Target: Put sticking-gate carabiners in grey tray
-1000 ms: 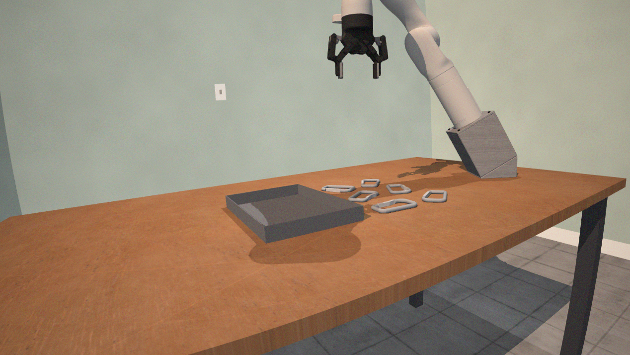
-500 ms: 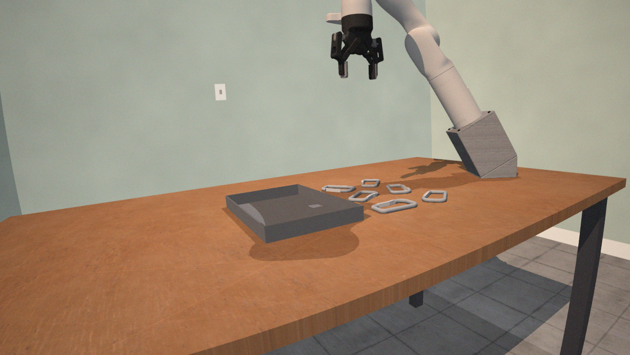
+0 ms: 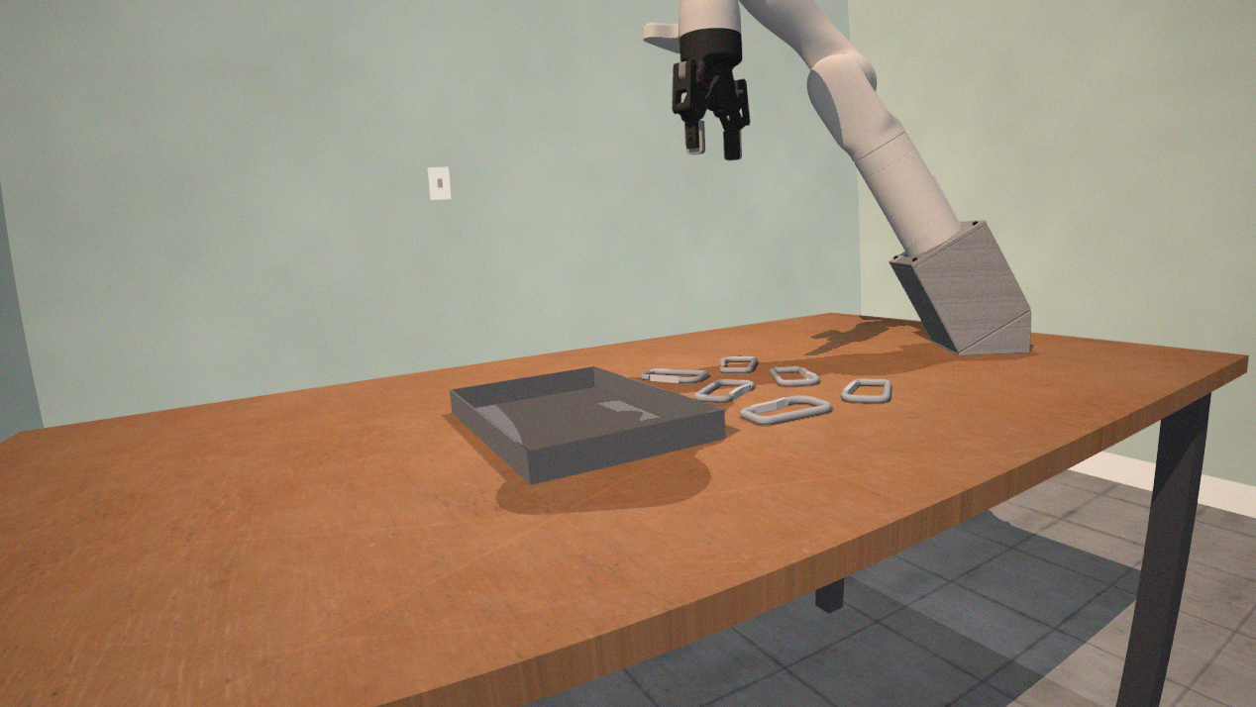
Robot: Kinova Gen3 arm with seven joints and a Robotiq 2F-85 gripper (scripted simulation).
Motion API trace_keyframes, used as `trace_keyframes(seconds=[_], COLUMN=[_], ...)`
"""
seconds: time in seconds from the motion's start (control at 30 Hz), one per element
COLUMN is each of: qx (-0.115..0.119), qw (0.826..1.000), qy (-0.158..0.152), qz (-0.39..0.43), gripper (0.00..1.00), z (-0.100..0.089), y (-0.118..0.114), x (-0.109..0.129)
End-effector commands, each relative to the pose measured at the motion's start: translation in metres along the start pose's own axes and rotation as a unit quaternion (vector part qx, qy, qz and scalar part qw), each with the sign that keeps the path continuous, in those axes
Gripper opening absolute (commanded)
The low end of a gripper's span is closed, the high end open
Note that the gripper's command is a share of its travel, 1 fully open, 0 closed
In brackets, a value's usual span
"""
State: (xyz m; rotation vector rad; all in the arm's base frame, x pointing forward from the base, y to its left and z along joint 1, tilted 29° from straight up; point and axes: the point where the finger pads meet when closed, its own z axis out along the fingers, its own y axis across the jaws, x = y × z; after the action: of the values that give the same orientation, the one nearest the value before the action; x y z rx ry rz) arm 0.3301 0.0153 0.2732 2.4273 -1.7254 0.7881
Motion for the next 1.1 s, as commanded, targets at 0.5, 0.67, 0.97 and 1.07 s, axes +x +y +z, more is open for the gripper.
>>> trace_keyframes(seconds=[0.5,0.67,0.97,1.07], qx=[0.000,0.000,-0.001,-0.001], qw=[0.995,0.995,0.995,0.995], qy=[-0.012,-0.012,-0.012,-0.012], qz=[-0.095,-0.095,-0.095,-0.095], gripper=[1.00,1.00,1.00,1.00], z=[0.000,0.000,0.051,0.051], y=[-0.001,-0.001,0.010,0.010], x=[-0.001,-0.001,0.028,0.028])
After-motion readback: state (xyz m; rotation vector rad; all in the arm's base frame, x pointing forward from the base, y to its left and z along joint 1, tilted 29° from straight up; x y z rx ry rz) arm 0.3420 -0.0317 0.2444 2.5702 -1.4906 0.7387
